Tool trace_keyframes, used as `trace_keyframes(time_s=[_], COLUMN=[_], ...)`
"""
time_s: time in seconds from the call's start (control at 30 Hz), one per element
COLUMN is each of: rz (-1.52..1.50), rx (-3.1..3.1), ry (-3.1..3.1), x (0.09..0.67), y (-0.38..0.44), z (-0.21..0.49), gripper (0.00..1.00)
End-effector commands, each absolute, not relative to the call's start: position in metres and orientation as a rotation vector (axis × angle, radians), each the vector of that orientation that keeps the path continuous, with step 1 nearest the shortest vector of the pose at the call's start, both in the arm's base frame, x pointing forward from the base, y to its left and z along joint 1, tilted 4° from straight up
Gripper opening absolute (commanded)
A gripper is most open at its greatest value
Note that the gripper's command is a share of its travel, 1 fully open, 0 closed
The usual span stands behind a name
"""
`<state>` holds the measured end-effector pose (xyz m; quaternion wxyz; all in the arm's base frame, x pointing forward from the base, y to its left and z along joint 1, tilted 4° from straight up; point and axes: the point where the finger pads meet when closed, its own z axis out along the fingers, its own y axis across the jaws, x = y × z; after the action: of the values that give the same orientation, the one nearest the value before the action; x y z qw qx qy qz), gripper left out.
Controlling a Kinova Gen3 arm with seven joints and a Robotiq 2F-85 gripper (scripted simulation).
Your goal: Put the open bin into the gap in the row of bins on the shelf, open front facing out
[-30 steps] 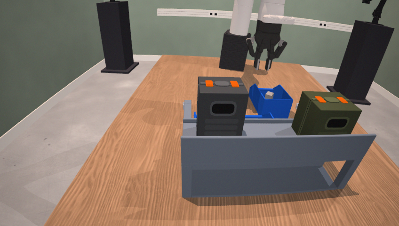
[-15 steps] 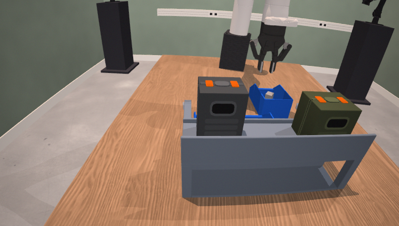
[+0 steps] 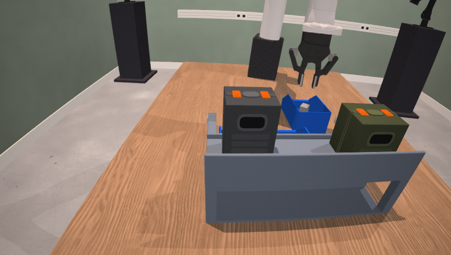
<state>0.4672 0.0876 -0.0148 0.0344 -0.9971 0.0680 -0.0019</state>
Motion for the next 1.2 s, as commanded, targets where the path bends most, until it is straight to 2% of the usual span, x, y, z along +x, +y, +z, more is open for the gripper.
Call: trace_keyframes(time_s=[0.0, 0.43, 0.6, 1.0, 1.17], rz=[-0.003, 0.000, 0.013, 0.013, 0.027], rx=[-3.032, -3.019, -2.919, -2.919, -2.771], ry=[0.491, 0.570, 0.959, 0.959, 1.331], x=[0.498, 0.506, 0.520, 0.520, 0.513], y=[0.112, 0.119, 0.132, 0.132, 0.126], z=[-0.019, -0.021, -0.023, -0.023, -0.022], gripper=[0.39, 0.39, 0.39, 0.39, 0.39])
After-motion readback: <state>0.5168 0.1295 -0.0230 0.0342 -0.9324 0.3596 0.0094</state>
